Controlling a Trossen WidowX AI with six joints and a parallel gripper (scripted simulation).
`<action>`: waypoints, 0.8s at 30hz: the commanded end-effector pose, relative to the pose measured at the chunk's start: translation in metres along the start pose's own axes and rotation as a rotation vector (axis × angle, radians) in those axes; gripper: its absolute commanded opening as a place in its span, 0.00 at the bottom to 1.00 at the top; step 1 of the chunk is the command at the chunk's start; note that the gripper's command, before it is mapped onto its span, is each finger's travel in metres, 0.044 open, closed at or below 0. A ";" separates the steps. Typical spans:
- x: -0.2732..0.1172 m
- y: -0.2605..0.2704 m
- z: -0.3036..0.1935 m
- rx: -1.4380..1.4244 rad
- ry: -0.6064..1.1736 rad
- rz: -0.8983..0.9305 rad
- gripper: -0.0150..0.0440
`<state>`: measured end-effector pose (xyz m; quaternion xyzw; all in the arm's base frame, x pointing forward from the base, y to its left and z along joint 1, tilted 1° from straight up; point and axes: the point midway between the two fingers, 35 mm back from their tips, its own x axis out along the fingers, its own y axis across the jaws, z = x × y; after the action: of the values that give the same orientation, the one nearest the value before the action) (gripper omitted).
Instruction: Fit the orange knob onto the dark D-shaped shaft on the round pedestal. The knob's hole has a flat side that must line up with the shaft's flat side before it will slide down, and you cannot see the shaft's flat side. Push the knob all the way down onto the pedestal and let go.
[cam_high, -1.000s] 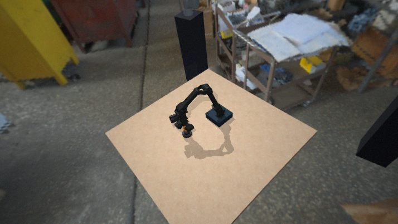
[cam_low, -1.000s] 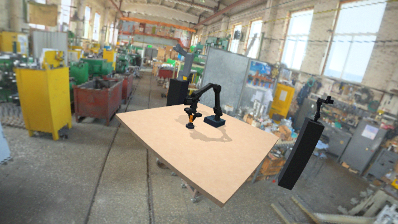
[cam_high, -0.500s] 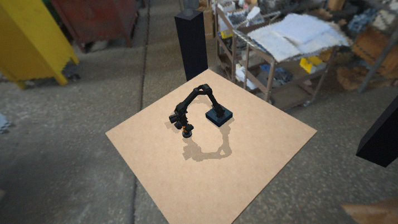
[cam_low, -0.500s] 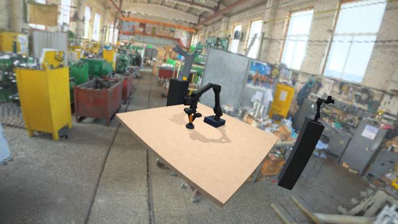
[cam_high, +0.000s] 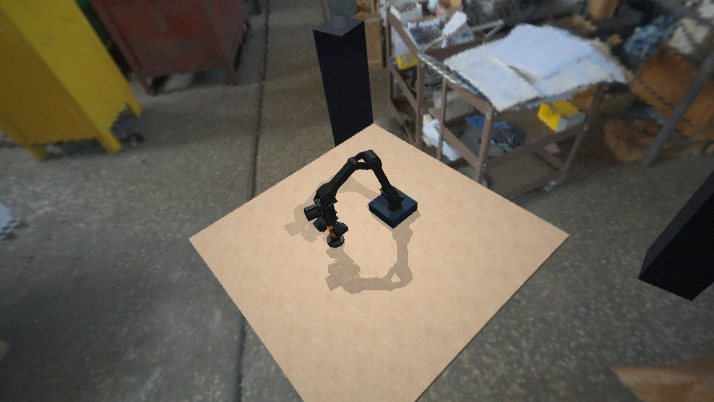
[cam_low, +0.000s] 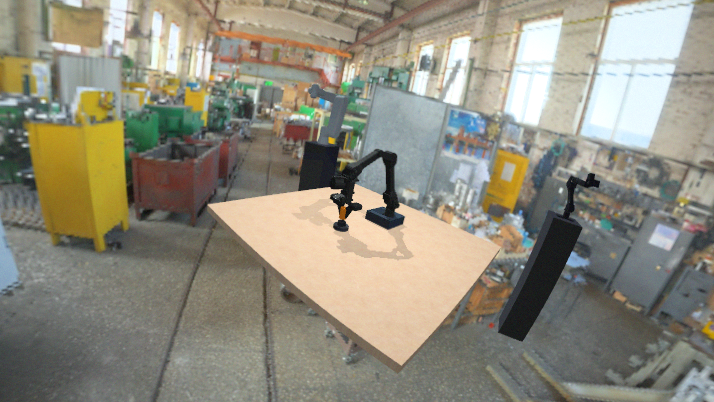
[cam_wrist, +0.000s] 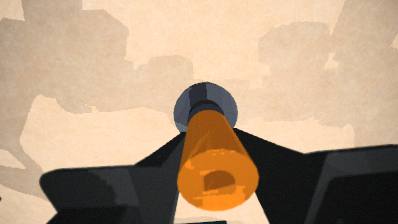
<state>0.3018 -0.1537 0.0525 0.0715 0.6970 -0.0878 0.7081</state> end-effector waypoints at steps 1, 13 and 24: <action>-0.003 0.001 -0.004 -0.001 0.005 0.000 0.25; -0.002 0.000 -0.003 -0.211 0.005 0.000 0.25; -0.004 -0.001 0.001 -0.211 0.004 0.000 0.25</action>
<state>0.2994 -0.1525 0.0529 0.0005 0.7071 -0.0132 0.7070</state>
